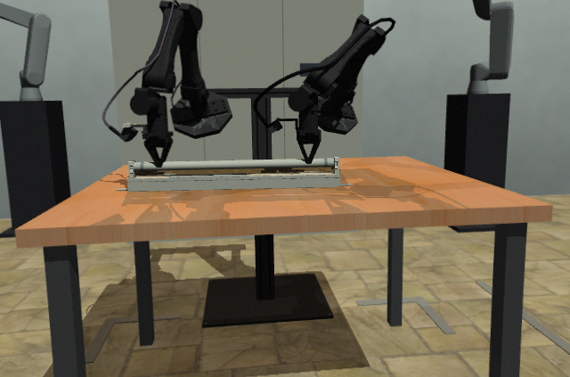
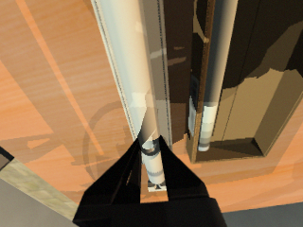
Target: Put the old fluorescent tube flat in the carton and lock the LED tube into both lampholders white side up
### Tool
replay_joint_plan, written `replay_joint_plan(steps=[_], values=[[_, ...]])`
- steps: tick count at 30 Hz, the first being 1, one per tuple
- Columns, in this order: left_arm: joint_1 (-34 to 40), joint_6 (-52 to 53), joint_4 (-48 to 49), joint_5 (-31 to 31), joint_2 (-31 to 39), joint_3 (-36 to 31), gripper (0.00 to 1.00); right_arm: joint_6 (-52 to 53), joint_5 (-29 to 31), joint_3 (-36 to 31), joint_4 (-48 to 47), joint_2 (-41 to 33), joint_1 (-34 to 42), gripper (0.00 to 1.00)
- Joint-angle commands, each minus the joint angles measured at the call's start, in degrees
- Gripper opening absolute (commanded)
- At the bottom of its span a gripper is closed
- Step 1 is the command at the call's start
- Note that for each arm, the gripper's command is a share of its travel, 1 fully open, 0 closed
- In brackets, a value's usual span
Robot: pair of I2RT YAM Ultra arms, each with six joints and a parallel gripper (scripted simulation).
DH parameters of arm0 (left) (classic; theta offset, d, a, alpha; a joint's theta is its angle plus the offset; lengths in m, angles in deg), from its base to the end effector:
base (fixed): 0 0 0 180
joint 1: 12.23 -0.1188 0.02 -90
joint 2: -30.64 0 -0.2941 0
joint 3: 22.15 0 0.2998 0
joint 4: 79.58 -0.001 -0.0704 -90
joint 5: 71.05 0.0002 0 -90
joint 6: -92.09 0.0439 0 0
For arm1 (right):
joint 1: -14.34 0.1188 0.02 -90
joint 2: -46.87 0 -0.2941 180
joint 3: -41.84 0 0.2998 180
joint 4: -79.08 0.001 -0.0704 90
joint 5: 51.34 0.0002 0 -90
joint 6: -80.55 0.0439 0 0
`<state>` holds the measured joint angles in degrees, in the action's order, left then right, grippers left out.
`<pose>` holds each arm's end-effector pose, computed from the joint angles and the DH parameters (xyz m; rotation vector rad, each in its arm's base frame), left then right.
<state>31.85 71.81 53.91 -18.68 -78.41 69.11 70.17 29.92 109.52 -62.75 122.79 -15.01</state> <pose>0.3404 -0.2909 0.2103 2.1258 1.6338 1.0234 0.2857 -0.1519 0.2785 1.9518 1.4850 0.5859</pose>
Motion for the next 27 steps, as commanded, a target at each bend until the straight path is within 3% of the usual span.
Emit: replay_joint_plan(steps=[1,9,10,26,27], values=[[0.0,0.8,0.2,0.7,-0.3,0.4,0.11,0.5,0.8,-0.8,-1.0,0.0,-0.1,0.11],[0.4,0.9,-0.8,0.4,0.7,-0.3,0.11,0.6,0.7,1.1,0.7,-0.5,-0.1,0.11],[0.4,0.9,-0.8,0.6,0.7,-0.4,0.49,0.6,0.8,1.1,0.7,-0.5,-0.1,0.11],[0.4,0.8,-0.8,0.6,0.7,-0.4,0.49,0.6,0.8,1.1,0.7,-0.5,-0.1,0.11],[0.4,0.8,-0.8,0.6,0.7,-0.4,0.49,0.6,0.8,1.1,0.7,-0.5,-0.1,0.49]])
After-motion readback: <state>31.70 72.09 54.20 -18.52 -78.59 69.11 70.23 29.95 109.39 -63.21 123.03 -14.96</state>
